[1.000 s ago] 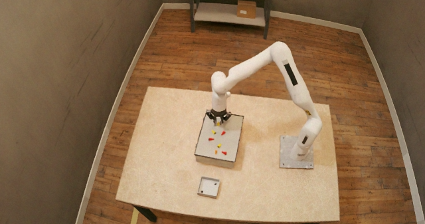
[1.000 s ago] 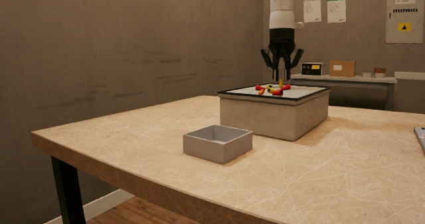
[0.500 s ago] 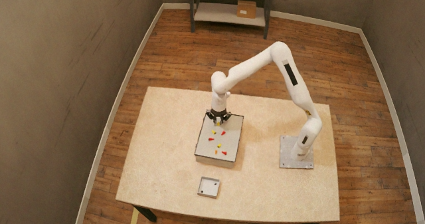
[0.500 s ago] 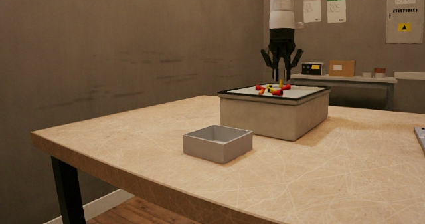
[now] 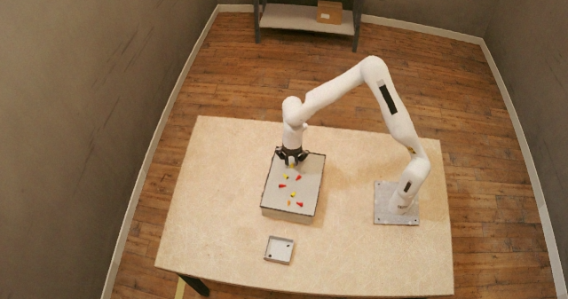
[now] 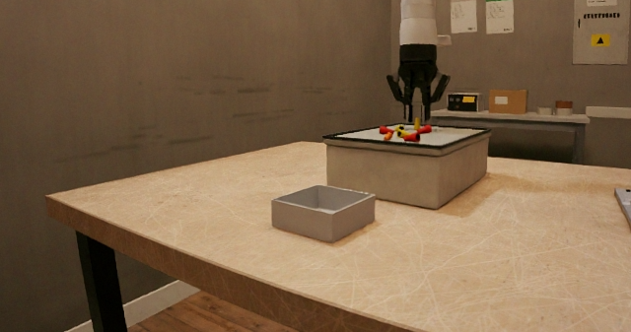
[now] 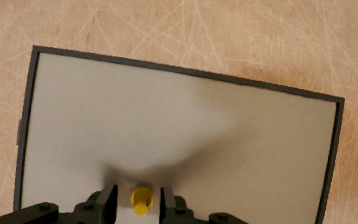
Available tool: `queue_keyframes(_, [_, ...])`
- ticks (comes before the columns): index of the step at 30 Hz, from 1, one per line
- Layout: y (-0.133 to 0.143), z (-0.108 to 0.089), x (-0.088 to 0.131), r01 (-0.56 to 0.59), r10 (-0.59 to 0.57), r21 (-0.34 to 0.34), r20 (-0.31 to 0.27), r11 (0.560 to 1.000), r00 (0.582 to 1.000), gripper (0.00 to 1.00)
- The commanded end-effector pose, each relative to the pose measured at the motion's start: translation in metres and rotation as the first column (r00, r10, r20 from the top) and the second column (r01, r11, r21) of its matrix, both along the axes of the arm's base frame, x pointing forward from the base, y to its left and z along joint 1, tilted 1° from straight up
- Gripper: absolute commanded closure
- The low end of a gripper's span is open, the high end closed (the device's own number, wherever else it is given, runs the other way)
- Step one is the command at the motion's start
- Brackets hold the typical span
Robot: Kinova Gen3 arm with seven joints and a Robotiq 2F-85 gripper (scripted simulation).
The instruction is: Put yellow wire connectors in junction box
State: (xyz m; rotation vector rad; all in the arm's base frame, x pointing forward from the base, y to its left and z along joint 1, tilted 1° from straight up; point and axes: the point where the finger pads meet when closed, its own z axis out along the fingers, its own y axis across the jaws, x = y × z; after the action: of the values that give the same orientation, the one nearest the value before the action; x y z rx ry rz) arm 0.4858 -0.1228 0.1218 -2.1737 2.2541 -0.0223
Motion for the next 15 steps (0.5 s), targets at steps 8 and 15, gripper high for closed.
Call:
queue_keyframes(8, [0.0011, -0.0119, -0.0011, -0.002, 0.002, 0.002, -0.005, 1.0, 1.0, 0.64])
queue_keyframes(15, [0.0011, -0.0119, -0.0011, -0.002, 0.002, 0.002, -0.005, 1.0, 1.0, 0.82])
